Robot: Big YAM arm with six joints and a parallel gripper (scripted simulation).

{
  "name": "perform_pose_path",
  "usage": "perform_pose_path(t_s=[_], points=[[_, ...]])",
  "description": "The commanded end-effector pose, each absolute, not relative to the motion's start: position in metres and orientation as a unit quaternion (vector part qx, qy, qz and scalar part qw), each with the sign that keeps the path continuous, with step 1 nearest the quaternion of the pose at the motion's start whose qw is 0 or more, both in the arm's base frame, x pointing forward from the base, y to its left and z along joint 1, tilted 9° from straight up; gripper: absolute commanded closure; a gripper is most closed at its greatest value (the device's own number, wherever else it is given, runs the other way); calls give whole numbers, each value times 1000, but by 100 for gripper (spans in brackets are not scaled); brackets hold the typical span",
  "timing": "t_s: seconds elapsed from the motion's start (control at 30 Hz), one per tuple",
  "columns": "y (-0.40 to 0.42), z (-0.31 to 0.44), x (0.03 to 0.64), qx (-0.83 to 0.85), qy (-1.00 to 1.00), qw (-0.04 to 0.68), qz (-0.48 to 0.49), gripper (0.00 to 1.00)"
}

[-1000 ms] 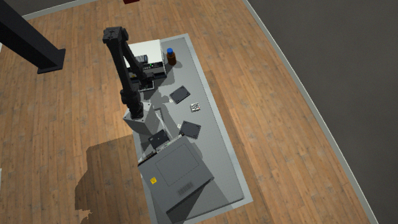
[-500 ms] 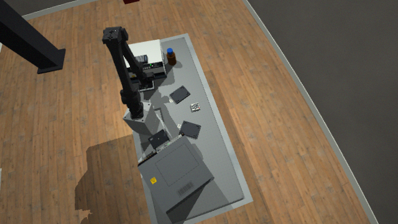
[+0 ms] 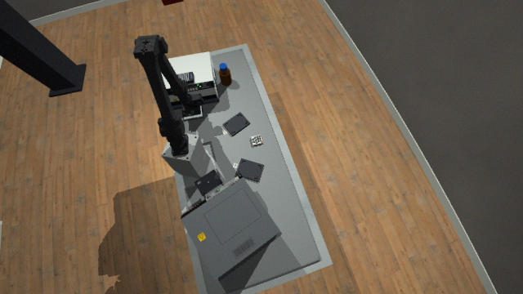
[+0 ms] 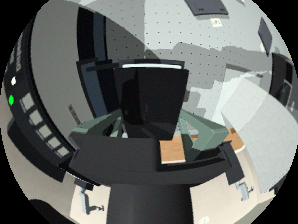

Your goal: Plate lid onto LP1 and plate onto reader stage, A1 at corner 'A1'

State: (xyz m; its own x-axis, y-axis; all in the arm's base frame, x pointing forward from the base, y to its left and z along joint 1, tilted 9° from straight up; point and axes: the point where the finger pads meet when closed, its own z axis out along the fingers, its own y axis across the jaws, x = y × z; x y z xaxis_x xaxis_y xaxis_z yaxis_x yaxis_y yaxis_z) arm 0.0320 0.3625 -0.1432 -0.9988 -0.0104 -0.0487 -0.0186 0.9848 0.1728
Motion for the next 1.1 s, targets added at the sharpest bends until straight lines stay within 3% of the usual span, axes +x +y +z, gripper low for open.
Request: perform_pose_path(t_s=[0.0,0.5,1.07], points=[[368,-132,29,-6,995,25,95,15],[371,-136,30,-6,995,25,95,15],[374,-130,74,-69,993,30,90,15]])
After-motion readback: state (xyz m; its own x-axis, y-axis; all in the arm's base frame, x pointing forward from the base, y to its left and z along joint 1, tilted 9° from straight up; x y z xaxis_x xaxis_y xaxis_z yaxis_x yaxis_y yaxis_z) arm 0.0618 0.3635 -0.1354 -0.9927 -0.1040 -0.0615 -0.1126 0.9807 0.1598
